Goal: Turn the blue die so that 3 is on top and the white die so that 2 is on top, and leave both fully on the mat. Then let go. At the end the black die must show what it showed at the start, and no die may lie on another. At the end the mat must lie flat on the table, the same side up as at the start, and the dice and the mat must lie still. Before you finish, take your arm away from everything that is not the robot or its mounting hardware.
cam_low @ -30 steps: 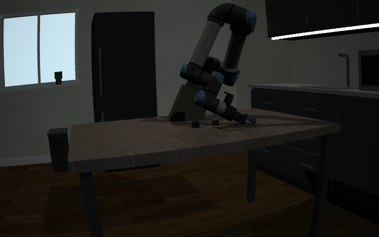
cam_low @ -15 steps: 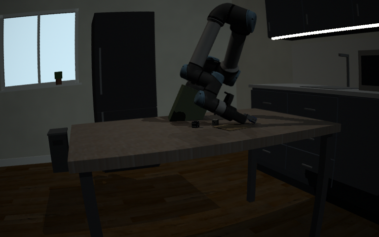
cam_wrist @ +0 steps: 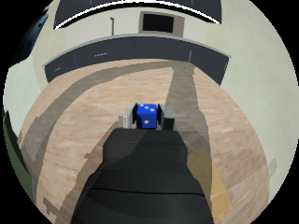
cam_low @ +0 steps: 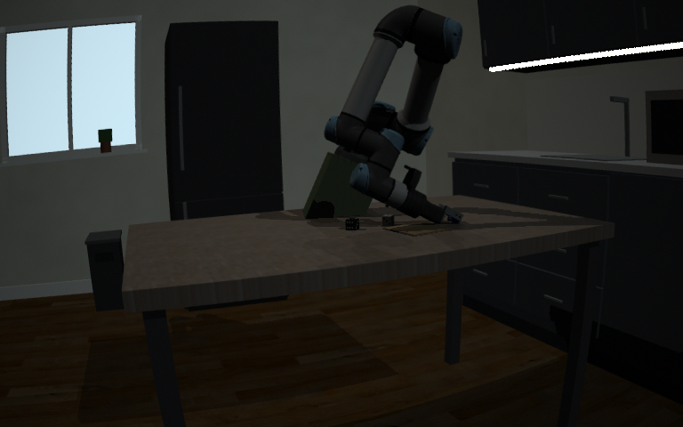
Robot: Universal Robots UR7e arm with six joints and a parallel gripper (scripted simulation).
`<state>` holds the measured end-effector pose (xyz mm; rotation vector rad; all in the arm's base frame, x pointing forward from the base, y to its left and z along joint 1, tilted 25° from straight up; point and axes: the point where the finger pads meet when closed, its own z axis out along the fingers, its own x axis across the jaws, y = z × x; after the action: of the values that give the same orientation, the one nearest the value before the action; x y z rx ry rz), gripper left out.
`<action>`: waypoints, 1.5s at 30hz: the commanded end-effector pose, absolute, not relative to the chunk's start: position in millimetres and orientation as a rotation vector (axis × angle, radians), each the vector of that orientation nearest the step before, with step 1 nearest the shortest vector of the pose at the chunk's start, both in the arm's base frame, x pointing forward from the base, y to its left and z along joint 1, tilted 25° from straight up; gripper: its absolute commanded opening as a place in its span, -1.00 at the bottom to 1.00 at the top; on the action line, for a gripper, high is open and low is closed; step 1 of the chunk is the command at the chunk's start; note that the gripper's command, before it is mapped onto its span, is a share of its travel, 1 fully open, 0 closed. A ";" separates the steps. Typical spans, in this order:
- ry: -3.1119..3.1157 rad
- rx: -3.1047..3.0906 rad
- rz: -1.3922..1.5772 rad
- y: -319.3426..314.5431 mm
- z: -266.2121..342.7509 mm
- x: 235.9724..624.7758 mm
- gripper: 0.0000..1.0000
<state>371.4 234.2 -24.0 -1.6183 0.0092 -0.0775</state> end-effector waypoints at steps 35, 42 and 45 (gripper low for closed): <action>0.008 -1.619 -0.077 234.4 -24.5 372.1 0.74; 0.008 -1.619 -0.077 234.4 -24.5 372.1 0.74; 0.008 -1.619 -0.077 234.4 -24.5 372.1 0.74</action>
<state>371.4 234.2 -24.0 -1.6183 0.0092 -0.0775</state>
